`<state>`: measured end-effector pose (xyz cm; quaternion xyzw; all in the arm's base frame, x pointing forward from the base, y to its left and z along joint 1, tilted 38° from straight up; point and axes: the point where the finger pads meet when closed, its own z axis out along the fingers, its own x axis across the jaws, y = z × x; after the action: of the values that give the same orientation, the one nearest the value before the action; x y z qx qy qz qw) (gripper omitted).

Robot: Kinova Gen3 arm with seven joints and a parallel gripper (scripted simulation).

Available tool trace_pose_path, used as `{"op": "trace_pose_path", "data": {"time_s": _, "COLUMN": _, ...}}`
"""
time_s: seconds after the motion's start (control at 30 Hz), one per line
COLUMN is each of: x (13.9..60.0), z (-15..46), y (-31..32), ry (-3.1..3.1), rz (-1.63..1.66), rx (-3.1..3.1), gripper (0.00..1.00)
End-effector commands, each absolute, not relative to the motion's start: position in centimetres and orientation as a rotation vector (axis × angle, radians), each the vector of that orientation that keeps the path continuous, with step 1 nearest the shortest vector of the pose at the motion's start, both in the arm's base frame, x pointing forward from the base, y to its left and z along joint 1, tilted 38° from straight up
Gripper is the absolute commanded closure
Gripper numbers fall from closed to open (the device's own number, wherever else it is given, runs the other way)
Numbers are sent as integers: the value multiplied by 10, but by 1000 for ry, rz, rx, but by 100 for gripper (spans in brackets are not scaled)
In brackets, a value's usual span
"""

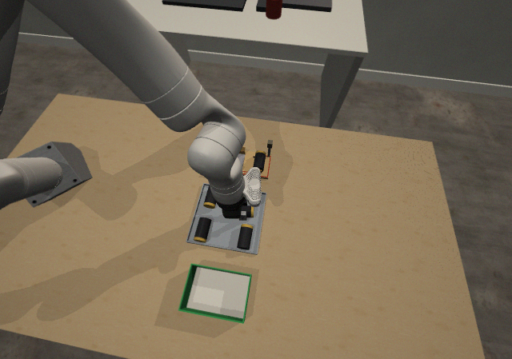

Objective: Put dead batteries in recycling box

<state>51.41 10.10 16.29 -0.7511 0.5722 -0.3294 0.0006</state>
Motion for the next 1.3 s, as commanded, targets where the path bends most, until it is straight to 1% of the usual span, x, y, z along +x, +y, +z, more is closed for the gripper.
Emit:
{"op": "trace_pose_path", "data": {"time_s": 0.0, "x": 514, "z": 164, "y": 102, "ry": 1796, "rz": -1034, "rx": -2358, "gripper": 43}}
{"op": "trace_pose_path", "data": {"time_s": 0.17, "x": 511, "z": 169, "y": 104, "ry": 1795, "rz": -1034, "rx": -2358, "gripper": 43}}
{"op": "trace_pose_path", "data": {"time_s": 0.47, "x": 493, "z": 197, "y": 118, "ry": 1795, "rz": -1034, "rx": -2358, "gripper": 43}}
{"op": "trace_pose_path", "data": {"time_s": 0.9, "x": 489, "z": 203, "y": 120, "ry": 1795, "rz": -1034, "rx": -2358, "gripper": 43}}
{"op": "trace_pose_path", "data": {"time_s": 1.27, "x": 465, "z": 240, "y": 138, "ry": 1795, "rz": -1034, "rx": -2358, "gripper": 43}}
